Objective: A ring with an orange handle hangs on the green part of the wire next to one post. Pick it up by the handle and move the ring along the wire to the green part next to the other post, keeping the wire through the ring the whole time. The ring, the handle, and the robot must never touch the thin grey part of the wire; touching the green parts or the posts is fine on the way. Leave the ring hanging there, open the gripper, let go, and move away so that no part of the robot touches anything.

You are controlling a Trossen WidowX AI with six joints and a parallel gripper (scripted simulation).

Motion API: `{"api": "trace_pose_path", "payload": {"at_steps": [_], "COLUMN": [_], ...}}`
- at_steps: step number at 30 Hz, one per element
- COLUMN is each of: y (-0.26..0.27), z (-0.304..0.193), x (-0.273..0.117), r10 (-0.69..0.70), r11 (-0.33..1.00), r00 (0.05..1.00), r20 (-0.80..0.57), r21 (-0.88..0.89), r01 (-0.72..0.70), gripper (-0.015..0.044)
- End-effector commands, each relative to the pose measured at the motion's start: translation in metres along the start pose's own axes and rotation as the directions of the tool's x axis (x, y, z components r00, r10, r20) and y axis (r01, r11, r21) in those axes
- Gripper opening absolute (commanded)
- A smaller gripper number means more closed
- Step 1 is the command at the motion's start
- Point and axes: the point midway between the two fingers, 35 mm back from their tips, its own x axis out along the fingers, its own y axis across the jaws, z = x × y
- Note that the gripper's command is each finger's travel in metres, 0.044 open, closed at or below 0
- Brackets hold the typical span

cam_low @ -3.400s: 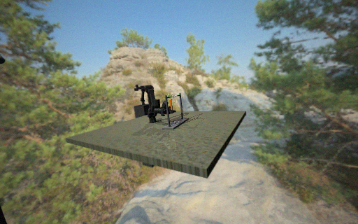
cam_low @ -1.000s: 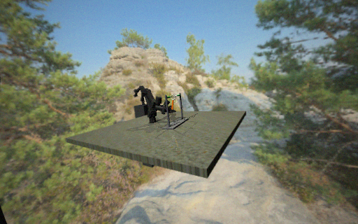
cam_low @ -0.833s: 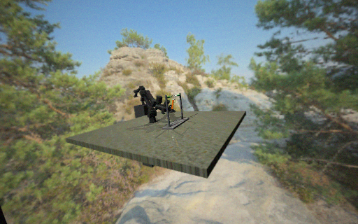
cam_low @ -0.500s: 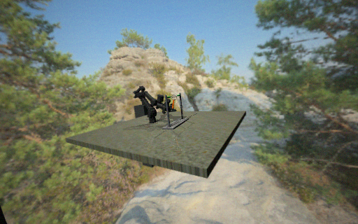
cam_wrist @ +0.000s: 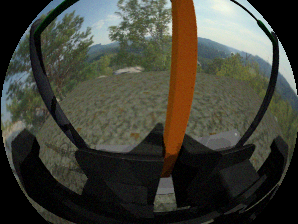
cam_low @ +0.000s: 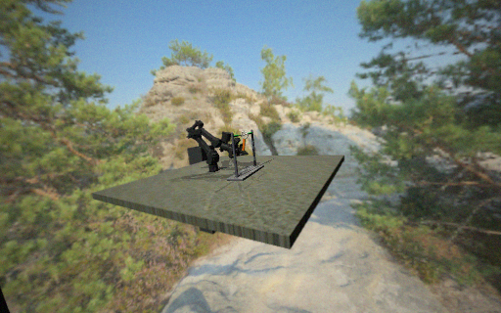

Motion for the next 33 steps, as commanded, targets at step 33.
{"api": "trace_pose_path", "payload": {"at_steps": [33], "y": [0.024], "z": [0.0], "x": [0.0], "r10": [0.02], "r11": [0.996], "r00": [1.0], "r20": [0.01], "r21": [-0.092], "r01": [-0.019], "gripper": [-0.015]}}
